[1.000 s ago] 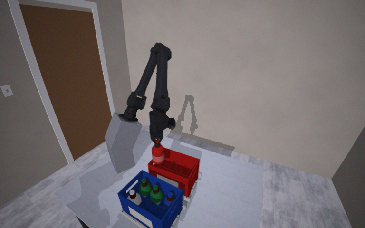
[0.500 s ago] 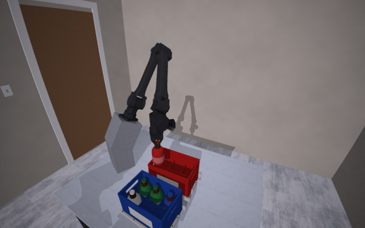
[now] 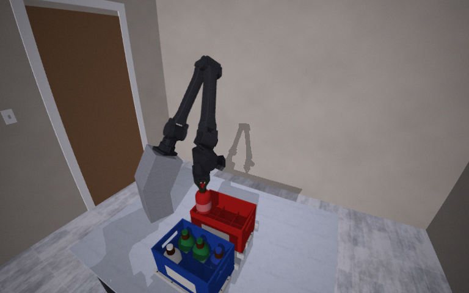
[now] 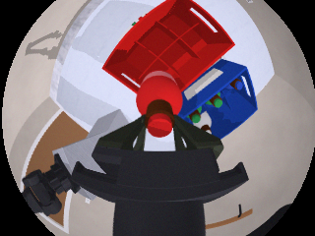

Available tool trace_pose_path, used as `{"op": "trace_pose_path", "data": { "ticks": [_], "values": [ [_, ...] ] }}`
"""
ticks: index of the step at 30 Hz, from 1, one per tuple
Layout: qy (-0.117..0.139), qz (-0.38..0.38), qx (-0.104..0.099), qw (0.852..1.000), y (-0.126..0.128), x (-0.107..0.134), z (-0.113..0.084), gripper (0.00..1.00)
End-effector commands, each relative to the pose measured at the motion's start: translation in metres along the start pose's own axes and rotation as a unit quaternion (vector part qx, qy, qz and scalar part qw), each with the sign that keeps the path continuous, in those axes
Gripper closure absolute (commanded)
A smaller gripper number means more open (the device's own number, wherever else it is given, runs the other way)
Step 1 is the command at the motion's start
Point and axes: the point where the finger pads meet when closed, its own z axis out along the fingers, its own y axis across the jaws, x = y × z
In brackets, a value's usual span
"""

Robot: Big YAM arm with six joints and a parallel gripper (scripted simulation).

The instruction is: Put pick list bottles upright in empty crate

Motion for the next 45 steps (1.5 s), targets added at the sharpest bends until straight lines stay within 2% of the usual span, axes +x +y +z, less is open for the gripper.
{"op": "trace_pose_path", "data": {
  "ticks": [1, 7, 8, 14, 24, 25, 28, 32, 36, 41, 42, 45],
  "values": [
    [-0.003, 0.0, 0.01, 1.0, -0.011, -0.007, 0.002, 1.0],
    [-0.003, -0.001, 0.008, 1.0, -0.005, -0.006, 0.006, 1.0],
    [-0.008, -0.005, 0.023, 1.0, -0.021, -0.013, 0.0, 1.0],
    [-0.003, -0.001, 0.009, 1.0, -0.01, -0.007, 0.014, 1.0],
    [-0.001, 0.002, 0.004, 1.0, -0.004, -0.004, 0.024, 1.0],
    [-0.009, -0.003, 0.023, 1.0, -0.014, -0.01, 0.014, 1.0],
    [-0.004, -0.002, 0.009, 1.0, -0.01, -0.008, 0.026, 1.0],
    [-0.001, 0.003, 0.002, 1.0, -0.002, -0.002, 0.033, 1.0],
    [-0.005, -0.004, 0.013, 1.0, -0.011, -0.009, 0.032, 1.0],
    [-0.003, -0.001, 0.008, 1.0, -0.009, -0.007, 0.038, 1.0],
    [-0.007, 0.003, 0.017, 1.0, -0.012, -0.005, 0.032, 1.0],
    [-0.002, 0.001, 0.005, 1.0, -0.005, -0.005, 0.043, 1.0]
  ]
}}
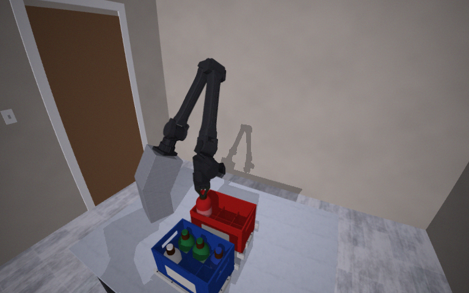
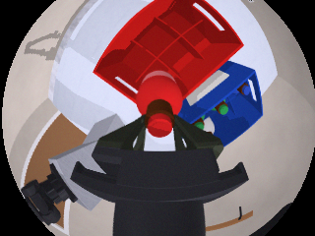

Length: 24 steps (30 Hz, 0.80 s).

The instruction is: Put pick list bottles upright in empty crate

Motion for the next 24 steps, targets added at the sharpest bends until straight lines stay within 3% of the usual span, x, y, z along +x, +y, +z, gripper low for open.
{"op": "trace_pose_path", "data": {
  "ticks": [1, 7, 13, 14, 20, 24],
  "values": [
    [-0.001, 0.001, 0.002, 1.0, -0.002, -0.004, 0.007, 1.0],
    [-0.004, -0.003, 0.01, 1.0, -0.009, -0.009, 0.009, 1.0],
    [-0.002, -0.001, 0.005, 1.0, -0.006, -0.006, 0.016, 1.0],
    [-0.007, -0.003, 0.017, 1.0, -0.01, -0.009, 0.009, 1.0],
    [0.0, 0.002, 0.001, 1.0, -0.001, -0.003, 0.024, 1.0],
    [-0.003, -0.001, 0.008, 1.0, -0.006, -0.007, 0.025, 1.0]
  ]
}}
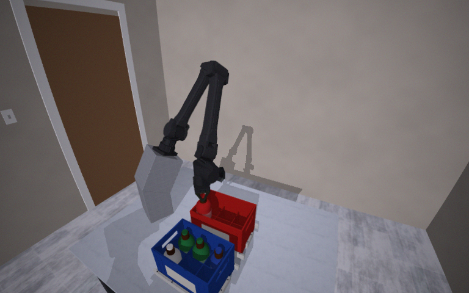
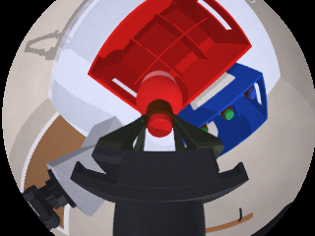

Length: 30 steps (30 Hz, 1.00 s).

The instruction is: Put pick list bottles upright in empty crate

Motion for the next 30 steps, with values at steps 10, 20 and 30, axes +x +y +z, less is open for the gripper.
{"op": "trace_pose_path", "data": {
  "ticks": [10, 20, 30],
  "values": [
    [-0.003, -0.001, 0.008, 1.0, -0.008, -0.007, 0.011, 1.0],
    [-0.003, -0.001, 0.008, 1.0, -0.008, -0.007, 0.021, 1.0],
    [-0.003, 0.0, 0.007, 1.0, -0.006, -0.006, 0.03, 1.0]
  ]
}}
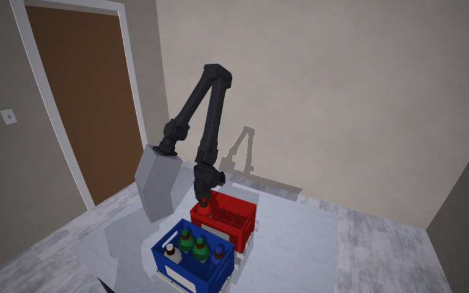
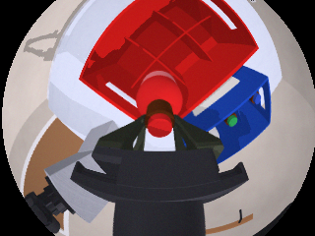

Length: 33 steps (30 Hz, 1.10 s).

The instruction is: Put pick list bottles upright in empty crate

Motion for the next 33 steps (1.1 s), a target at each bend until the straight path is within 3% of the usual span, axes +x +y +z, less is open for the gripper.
{"op": "trace_pose_path", "data": {
  "ticks": [1, 10, 11, 13, 27, 28, 33],
  "values": [
    [-0.001, 0.001, 0.003, 1.0, -0.003, -0.004, 0.006, 1.0],
    [-0.002, 0.0, 0.004, 1.0, -0.005, -0.006, 0.013, 1.0],
    [-0.007, 0.0, 0.013, 1.0, -0.01, -0.008, 0.008, 1.0],
    [-0.002, 0.0, 0.005, 1.0, -0.006, -0.006, 0.016, 1.0],
    [-0.003, -0.001, 0.007, 1.0, -0.008, -0.008, 0.028, 1.0],
    [-0.009, -0.003, 0.016, 1.0, -0.013, -0.012, 0.022, 1.0],
    [-0.003, -0.001, 0.006, 1.0, -0.008, -0.008, 0.034, 1.0]
  ]
}}
